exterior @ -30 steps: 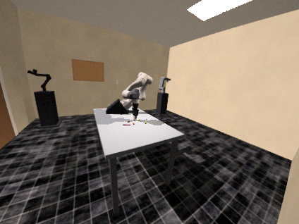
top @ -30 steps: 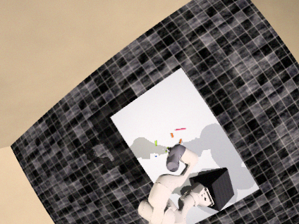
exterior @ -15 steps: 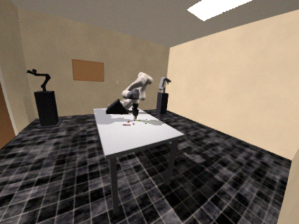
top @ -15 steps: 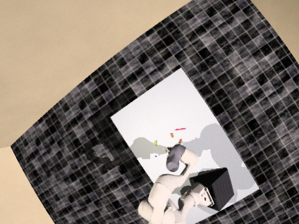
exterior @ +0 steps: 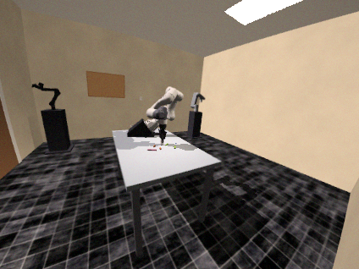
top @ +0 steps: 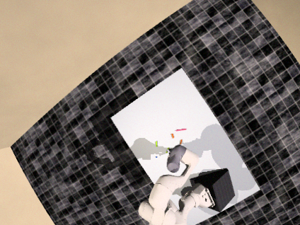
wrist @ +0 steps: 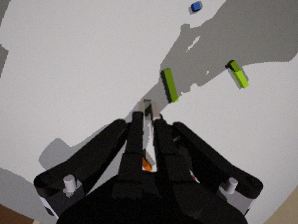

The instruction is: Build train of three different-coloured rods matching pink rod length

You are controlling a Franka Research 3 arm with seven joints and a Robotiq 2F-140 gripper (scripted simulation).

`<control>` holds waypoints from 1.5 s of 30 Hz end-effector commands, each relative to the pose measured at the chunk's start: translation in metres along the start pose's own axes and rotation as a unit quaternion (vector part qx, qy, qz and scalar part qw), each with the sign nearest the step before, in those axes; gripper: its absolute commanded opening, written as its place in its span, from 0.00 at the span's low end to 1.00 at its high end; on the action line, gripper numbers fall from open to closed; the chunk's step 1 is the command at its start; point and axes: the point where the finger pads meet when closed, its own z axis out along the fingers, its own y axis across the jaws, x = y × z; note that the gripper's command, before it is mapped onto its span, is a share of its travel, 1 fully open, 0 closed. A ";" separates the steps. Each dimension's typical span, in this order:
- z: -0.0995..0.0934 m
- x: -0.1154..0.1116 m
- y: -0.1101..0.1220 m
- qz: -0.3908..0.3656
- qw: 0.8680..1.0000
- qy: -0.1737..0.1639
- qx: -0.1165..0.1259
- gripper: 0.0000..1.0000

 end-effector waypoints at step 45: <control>-0.041 0.000 0.000 -0.002 1.000 0.000 0.000 0.03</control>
